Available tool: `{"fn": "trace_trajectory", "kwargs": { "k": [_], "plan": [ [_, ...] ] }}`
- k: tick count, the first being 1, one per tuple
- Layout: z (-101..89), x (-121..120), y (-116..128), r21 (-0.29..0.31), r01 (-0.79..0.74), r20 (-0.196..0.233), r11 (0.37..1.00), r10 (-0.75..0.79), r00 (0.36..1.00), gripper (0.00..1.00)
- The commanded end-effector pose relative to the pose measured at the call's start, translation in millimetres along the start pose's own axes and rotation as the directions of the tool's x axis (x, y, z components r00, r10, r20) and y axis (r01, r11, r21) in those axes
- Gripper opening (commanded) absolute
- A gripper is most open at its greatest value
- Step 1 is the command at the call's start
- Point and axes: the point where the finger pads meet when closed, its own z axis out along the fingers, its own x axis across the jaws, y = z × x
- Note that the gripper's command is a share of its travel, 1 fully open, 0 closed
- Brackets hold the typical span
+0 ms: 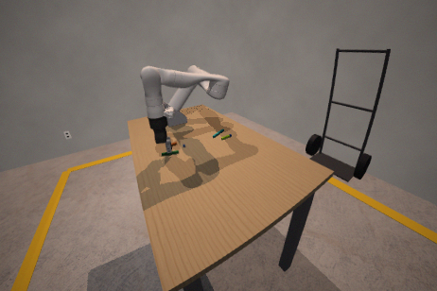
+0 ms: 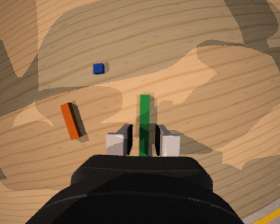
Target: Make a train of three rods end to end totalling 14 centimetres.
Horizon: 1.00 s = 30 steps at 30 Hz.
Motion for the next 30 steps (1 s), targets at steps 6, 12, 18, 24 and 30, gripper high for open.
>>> {"fn": "trace_trajectory", "kwargs": {
  "k": [6,12,18,24,30],
  "plan": [
    [-1.0,0.5,0.1,0.000,0.000,-0.002,1.000,0.000,1.000,0.54],
    [-0.9,0.5,0.1,0.000,0.000,-0.002,1.000,0.000,1.000,0.54],
    [0.5,0.5,0.1,0.000,0.000,-0.002,1.000,0.000,1.000,0.54],
    [3.4,0.5,0.1,0.000,0.000,-0.002,1.000,0.000,1.000,0.54],
    [9.6,0.5,0.1,0.000,0.000,-0.002,1.000,0.000,1.000,0.54]
  ]
}}
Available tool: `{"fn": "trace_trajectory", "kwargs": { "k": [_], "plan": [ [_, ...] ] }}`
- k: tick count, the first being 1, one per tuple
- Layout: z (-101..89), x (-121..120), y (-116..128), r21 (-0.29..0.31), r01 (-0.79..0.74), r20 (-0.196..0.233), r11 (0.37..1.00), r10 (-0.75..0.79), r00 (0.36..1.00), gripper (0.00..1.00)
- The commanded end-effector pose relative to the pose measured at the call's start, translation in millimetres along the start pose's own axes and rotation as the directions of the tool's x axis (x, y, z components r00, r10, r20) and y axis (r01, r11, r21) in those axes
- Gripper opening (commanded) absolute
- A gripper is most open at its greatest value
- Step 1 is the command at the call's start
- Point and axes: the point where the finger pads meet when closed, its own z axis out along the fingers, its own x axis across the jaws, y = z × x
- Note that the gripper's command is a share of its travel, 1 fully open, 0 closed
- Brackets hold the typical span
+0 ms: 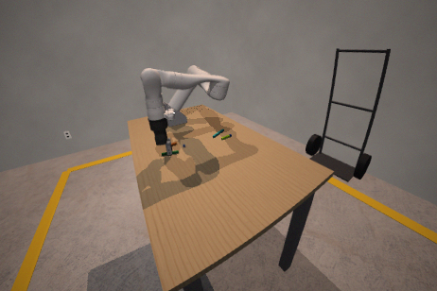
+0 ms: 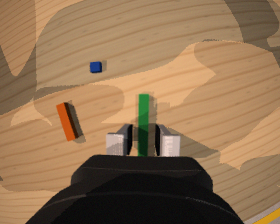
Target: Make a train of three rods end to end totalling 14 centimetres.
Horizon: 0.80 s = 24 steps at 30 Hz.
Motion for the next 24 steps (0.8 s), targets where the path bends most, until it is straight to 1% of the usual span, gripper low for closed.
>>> {"fn": "trace_trajectory", "kwargs": {
  "k": [1,6,24],
  "plan": [
    [2.7,-0.4,0.0,-0.001,0.000,0.001,1.000,0.000,1.000,0.54],
    [6.6,-0.4,0.0,-0.001,0.000,0.001,1.000,0.000,1.000,0.54],
    [8.1,-0.4,0.0,-0.001,0.000,0.001,1.000,0.000,1.000,0.54]
  ]
}}
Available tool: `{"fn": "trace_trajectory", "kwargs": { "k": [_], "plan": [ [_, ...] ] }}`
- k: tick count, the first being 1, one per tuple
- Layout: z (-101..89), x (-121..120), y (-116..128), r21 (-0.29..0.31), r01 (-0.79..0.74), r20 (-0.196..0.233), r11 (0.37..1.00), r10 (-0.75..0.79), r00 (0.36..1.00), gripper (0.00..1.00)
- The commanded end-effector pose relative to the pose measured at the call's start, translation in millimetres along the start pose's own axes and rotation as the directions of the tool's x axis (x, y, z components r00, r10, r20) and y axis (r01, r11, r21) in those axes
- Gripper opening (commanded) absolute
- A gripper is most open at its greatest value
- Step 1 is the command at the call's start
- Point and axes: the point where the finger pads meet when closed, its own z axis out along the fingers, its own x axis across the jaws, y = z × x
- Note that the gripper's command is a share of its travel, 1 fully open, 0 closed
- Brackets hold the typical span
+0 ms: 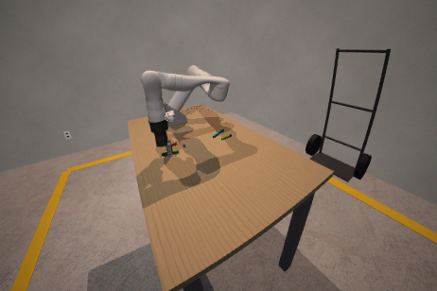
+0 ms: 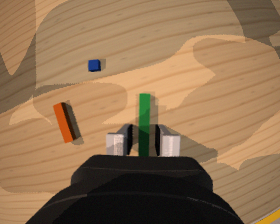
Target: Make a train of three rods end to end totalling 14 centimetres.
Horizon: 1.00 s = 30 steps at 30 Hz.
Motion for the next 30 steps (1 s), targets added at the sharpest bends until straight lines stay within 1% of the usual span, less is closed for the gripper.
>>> {"fn": "trace_trajectory", "kwargs": {
  "k": [1,25,26,30],
  "plan": [
    [-0.9,0.5,0.1,0.000,0.000,-0.002,1.000,0.000,1.000,0.54],
    [-0.9,0.5,0.1,0.000,0.000,-0.002,1.000,0.000,1.000,0.54],
    [-0.9,0.5,0.1,0.000,0.000,-0.002,1.000,0.000,1.000,0.24],
    [-0.9,0.5,0.1,0.000,0.000,-0.002,1.000,0.000,1.000,0.24]
  ]
}}
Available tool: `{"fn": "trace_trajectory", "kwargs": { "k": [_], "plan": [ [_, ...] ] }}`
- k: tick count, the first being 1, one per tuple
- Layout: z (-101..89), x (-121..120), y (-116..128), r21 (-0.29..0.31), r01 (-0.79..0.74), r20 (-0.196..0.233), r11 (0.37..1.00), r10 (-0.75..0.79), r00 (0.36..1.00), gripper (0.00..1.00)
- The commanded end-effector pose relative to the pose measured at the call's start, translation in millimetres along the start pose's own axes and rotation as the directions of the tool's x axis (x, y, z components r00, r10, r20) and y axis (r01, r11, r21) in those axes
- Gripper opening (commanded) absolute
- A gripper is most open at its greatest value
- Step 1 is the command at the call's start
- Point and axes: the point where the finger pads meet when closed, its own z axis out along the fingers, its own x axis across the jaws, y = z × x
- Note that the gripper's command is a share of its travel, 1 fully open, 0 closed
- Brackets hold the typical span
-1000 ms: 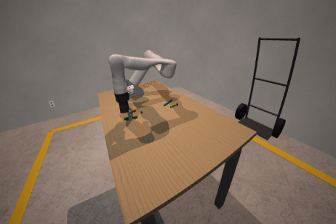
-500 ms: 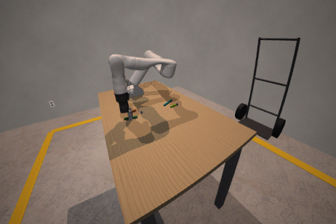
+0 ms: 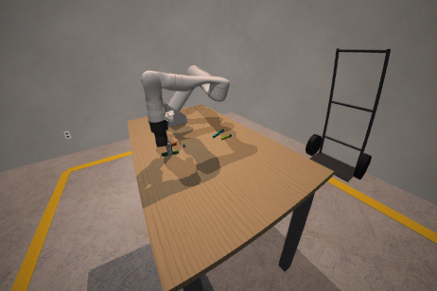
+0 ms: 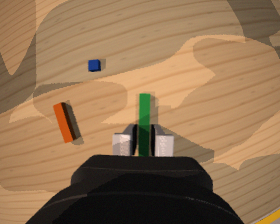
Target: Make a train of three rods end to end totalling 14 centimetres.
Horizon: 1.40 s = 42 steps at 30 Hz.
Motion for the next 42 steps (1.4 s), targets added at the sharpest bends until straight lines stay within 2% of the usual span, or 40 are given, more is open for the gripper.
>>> {"fn": "trace_trajectory", "kwargs": {
  "k": [1,31,34,37,39,42],
  "plan": [
    [-0.9,0.5,0.1,0.000,0.000,-0.002,1.000,0.000,1.000,0.24],
    [-1.5,0.5,0.1,0.000,0.000,-0.002,1.000,0.000,1.000,0.24],
    [-7.8,0.5,0.1,0.000,0.000,-0.002,1.000,0.000,1.000,0.24],
    [-23.1,0.5,0.1,0.000,0.000,-0.002,1.000,0.000,1.000,0.24],
    [-23.1,0.5,0.1,0.000,0.000,-0.002,1.000,0.000,1.000,0.24],
    [-44.8,0.4,0.1,0.000,0.000,-0.002,1.000,0.000,1.000,0.24]
  ]
}}
